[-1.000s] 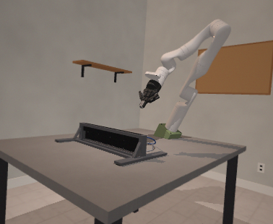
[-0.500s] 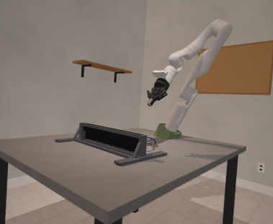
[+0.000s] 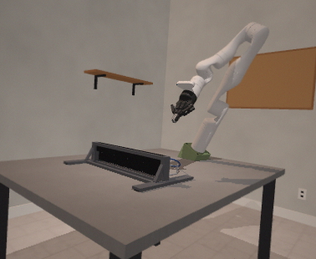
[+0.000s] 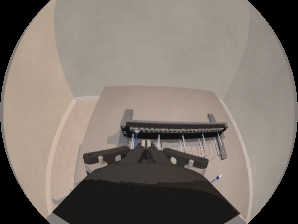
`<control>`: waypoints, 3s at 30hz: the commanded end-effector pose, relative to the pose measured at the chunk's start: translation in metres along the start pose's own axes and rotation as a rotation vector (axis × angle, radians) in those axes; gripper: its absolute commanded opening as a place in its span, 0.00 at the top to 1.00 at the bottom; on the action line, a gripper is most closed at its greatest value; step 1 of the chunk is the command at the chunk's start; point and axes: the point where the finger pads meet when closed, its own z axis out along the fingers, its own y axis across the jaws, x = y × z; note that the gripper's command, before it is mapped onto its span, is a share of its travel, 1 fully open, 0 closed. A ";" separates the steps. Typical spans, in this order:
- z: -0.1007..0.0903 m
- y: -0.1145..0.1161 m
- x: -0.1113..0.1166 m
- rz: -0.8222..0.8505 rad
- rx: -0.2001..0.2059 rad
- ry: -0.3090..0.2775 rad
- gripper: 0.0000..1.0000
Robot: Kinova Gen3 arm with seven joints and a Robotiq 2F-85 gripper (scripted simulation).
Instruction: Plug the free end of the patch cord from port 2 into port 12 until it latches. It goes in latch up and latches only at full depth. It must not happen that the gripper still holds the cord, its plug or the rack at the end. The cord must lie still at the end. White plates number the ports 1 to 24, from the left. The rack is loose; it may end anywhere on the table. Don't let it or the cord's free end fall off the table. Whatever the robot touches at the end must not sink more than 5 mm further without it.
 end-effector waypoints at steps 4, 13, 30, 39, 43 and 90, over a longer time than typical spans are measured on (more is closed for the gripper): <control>0.005 0.001 0.000 -0.001 -0.003 -0.003 1.00; 0.012 0.001 0.000 -0.001 -0.004 -0.003 1.00; 0.039 0.001 0.000 -0.001 -0.003 -0.003 1.00; 0.063 0.001 0.000 -0.001 -0.004 -0.003 1.00; 0.070 0.001 0.000 -0.001 -0.004 -0.003 1.00; 0.137 0.001 0.001 -0.001 -0.004 -0.003 1.00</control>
